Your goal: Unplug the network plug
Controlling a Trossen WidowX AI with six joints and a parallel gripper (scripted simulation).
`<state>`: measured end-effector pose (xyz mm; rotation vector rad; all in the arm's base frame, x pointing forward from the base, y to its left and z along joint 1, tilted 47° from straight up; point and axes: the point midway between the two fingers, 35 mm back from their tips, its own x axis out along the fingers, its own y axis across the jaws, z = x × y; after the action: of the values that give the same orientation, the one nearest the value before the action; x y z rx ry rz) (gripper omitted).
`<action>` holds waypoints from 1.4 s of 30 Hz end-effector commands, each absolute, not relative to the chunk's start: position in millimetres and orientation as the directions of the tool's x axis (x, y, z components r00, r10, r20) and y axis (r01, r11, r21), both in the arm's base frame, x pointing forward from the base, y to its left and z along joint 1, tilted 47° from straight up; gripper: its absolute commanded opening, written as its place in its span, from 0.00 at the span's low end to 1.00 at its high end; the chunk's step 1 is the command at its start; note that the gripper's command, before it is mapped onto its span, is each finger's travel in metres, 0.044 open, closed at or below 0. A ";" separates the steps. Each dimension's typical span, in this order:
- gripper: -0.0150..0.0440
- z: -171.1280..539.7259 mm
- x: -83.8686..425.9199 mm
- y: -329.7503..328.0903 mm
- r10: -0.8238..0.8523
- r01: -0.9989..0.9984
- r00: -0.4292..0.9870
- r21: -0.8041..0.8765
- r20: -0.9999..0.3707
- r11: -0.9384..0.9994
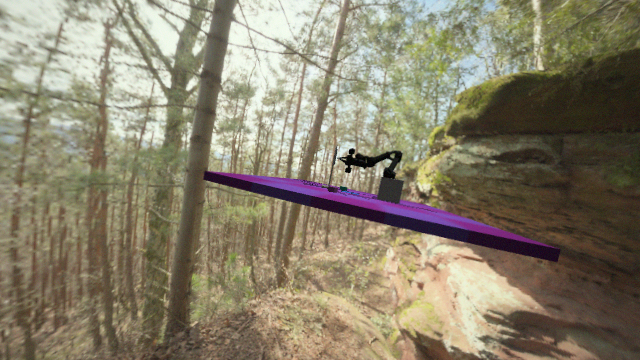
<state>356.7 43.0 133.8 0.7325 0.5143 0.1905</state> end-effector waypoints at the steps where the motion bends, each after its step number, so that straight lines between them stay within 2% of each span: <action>1: 0.25 133.8 354.3 42.8 0.343 0.008 0.858 0.678 -0.382 0.735; 42: 0.25 139.1 337.3 38.0 0.343 0.009 0.858 0.678 -0.383 0.735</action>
<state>339.2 38.0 139.2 0.7322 0.5152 0.1901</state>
